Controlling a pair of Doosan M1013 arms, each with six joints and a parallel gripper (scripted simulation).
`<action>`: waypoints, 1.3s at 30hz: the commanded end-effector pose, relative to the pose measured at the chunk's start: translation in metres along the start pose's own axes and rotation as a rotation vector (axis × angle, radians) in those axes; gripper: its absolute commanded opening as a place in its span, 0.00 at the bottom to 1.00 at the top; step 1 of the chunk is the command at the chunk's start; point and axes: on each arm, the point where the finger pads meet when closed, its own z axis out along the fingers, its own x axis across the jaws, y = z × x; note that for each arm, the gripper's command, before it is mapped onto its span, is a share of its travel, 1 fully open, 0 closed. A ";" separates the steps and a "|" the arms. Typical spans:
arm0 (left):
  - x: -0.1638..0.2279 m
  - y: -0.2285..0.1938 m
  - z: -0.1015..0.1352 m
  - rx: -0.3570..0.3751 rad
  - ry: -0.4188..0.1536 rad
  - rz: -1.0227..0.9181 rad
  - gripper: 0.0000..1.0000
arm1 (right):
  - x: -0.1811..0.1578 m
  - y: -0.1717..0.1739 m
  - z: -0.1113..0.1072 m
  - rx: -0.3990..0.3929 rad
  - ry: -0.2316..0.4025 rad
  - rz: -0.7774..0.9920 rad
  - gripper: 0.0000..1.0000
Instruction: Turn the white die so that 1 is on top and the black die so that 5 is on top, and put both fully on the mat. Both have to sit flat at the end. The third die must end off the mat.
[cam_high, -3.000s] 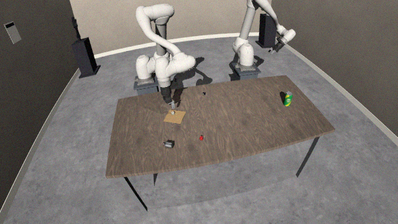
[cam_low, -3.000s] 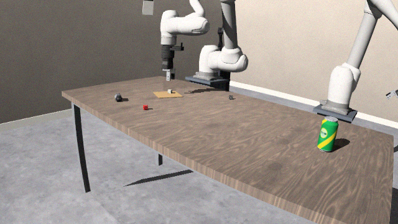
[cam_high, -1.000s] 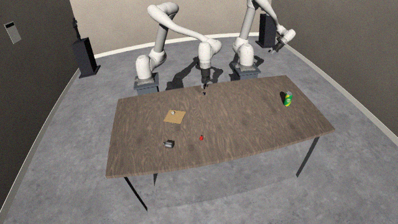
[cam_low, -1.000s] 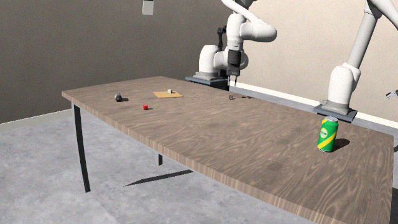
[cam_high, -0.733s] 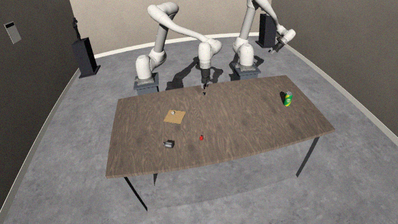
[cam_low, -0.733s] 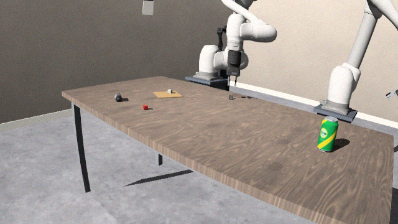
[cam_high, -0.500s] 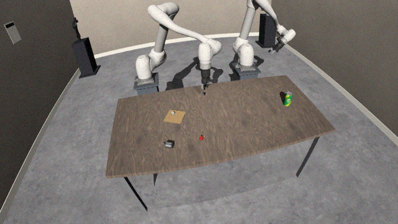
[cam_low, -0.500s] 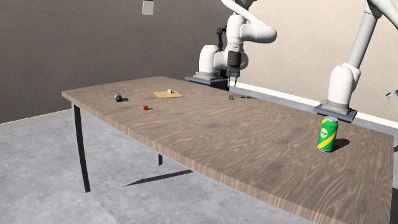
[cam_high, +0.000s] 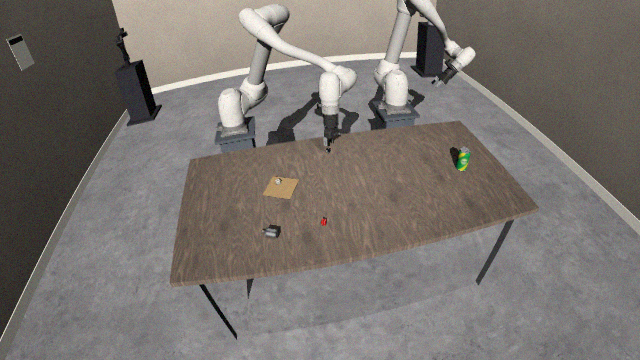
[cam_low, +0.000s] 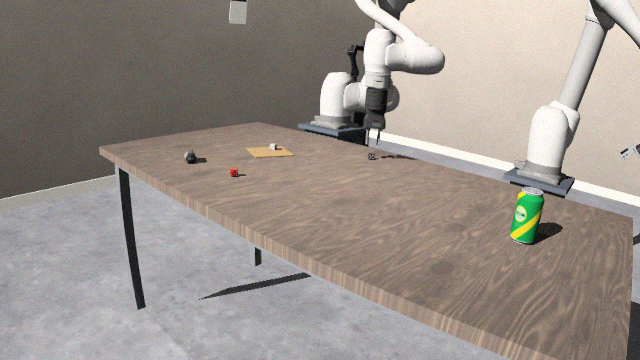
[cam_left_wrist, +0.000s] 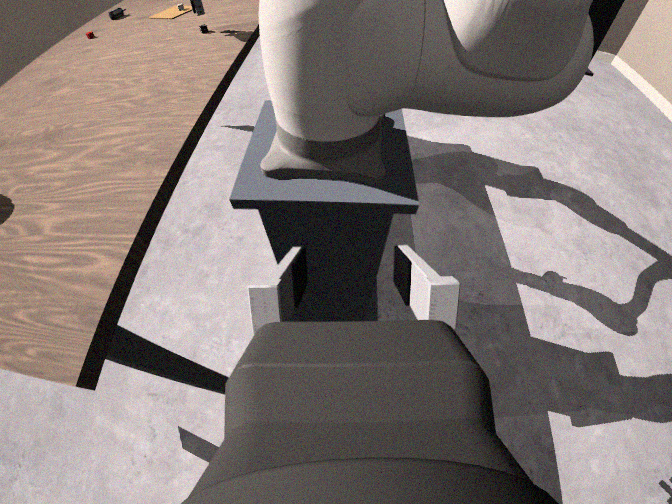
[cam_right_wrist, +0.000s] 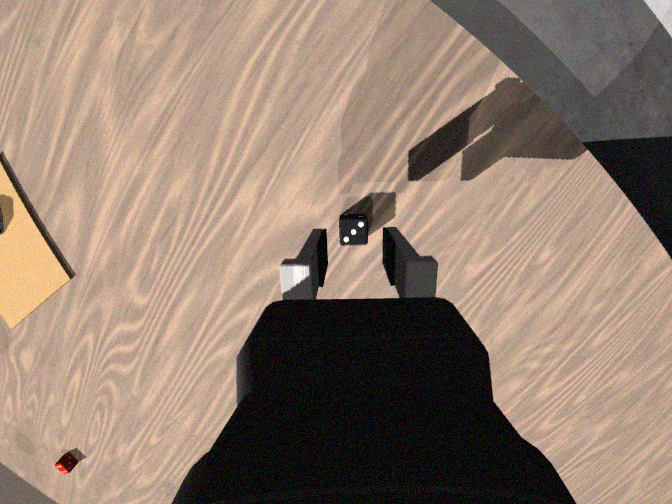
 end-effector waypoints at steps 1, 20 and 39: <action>0.000 0.000 0.000 -0.001 0.000 0.000 1.00 | 0.000 0.000 0.003 -0.001 0.001 0.000 0.70; 0.000 0.000 0.000 -0.001 0.000 0.000 1.00 | 0.000 0.001 0.023 -0.001 0.001 0.000 0.70; 0.000 0.000 0.000 -0.001 0.000 0.000 1.00 | 0.000 0.001 0.026 -0.001 0.001 0.000 0.70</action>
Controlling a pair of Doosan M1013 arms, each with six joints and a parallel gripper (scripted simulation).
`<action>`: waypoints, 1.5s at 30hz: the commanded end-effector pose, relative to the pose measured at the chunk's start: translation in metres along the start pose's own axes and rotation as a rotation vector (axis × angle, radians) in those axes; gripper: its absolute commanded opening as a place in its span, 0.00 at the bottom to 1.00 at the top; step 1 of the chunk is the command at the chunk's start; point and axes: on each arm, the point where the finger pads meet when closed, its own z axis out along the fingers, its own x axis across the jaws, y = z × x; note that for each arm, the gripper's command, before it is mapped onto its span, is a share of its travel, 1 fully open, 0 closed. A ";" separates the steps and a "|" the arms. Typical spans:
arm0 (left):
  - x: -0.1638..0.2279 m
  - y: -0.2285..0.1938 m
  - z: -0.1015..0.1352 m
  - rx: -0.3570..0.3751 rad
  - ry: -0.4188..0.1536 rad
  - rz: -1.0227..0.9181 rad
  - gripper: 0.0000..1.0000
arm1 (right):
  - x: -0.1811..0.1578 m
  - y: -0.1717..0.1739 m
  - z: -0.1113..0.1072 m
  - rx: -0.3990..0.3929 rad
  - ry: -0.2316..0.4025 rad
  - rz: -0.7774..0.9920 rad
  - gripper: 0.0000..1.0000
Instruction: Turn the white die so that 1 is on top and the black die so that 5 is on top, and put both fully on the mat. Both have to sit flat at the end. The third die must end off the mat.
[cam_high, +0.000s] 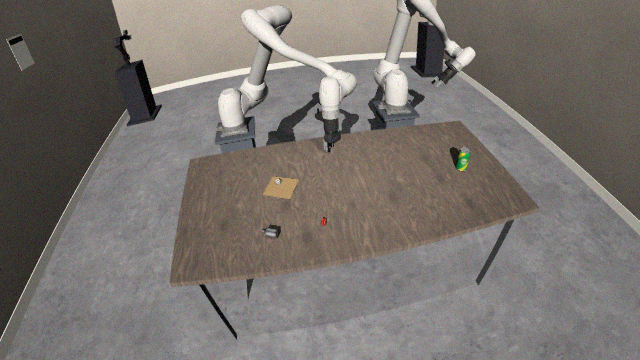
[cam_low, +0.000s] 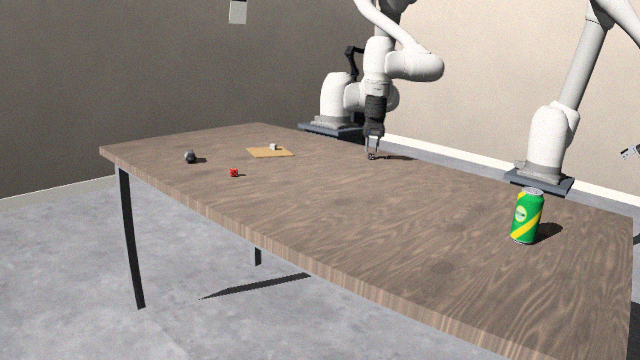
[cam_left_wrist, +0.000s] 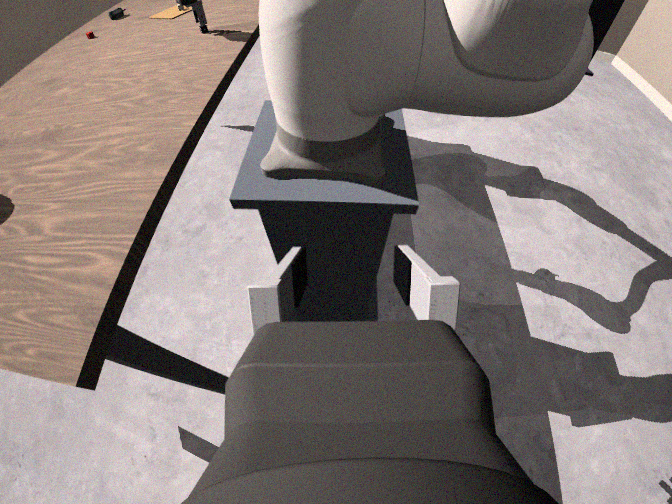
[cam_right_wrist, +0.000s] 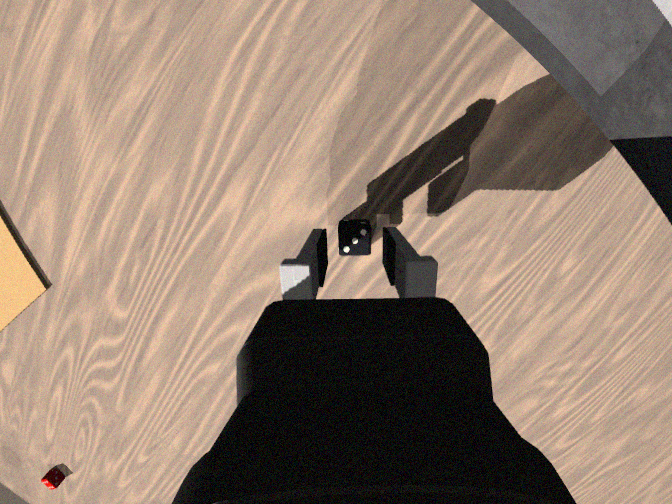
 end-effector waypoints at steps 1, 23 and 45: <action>0.000 0.000 0.000 -0.001 0.000 0.000 1.00 | 0.000 0.000 -0.001 -0.001 0.001 0.000 0.70; 0.000 0.000 0.000 -0.001 0.000 0.000 1.00 | 0.000 0.000 0.018 -0.001 0.001 0.000 0.70; 0.000 0.000 0.000 -0.001 0.000 0.000 1.00 | 0.000 0.000 0.023 -0.001 0.001 0.000 0.70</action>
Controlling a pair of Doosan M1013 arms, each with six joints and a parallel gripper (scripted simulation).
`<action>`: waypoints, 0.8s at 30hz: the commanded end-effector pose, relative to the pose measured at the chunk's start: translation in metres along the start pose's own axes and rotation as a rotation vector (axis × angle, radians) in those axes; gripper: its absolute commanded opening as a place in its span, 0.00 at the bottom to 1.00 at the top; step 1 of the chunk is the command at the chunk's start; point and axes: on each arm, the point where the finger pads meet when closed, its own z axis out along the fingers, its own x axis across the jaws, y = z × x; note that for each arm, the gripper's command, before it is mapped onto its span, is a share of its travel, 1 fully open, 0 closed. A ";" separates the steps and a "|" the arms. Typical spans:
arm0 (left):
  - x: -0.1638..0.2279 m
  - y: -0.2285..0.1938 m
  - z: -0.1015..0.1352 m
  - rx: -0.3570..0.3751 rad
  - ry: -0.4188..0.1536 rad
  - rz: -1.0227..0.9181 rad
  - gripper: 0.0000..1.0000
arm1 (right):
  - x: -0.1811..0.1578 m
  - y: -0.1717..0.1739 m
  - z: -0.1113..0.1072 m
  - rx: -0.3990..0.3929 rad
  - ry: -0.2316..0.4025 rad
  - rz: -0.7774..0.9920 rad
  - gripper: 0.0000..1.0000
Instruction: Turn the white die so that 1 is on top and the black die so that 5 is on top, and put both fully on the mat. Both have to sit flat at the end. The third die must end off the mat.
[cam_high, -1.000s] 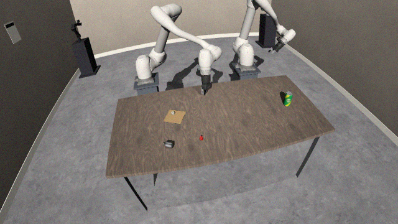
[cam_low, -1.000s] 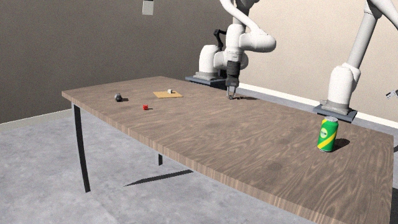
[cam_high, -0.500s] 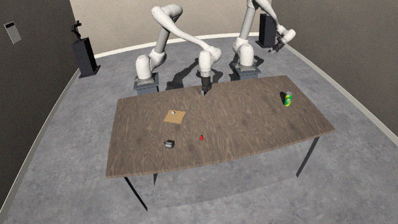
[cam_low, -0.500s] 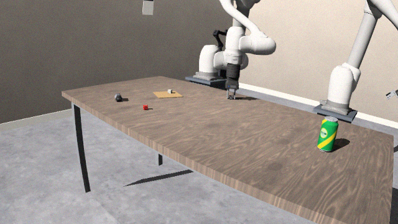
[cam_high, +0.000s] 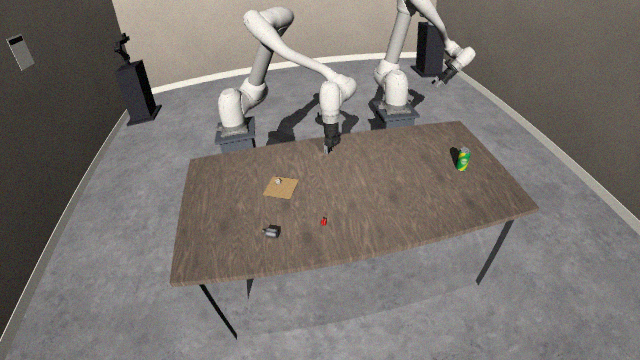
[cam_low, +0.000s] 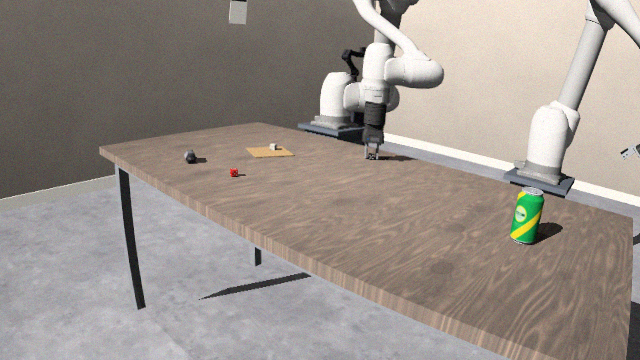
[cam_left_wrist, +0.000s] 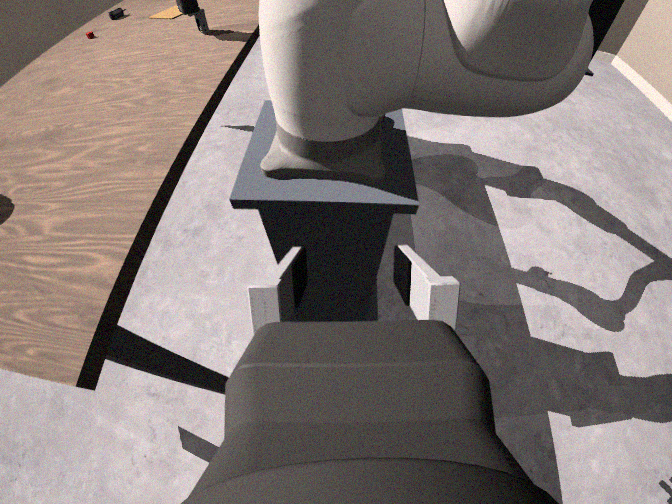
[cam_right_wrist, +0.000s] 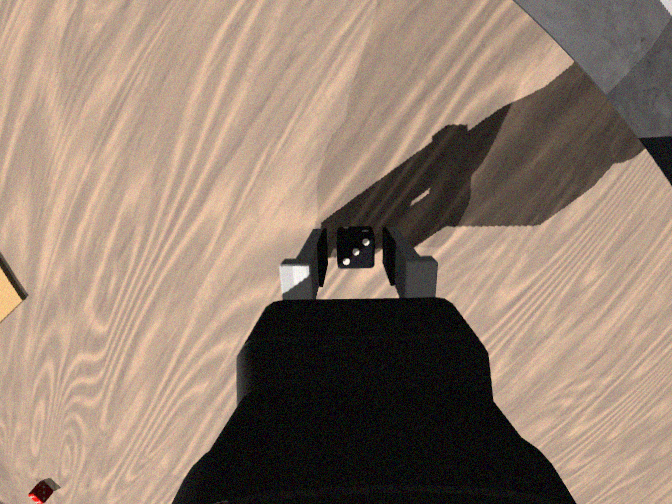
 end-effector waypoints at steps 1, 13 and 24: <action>0.000 0.000 0.000 -0.001 0.000 0.000 1.00 | 0.000 0.000 -0.001 -0.001 0.001 0.000 0.70; 0.000 0.000 0.000 -0.001 0.000 0.000 1.00 | 0.000 0.000 -0.001 -0.001 0.001 0.000 0.40; 0.000 0.000 0.000 -0.001 0.000 0.000 1.00 | 0.000 0.000 -0.001 -0.001 0.001 0.000 0.40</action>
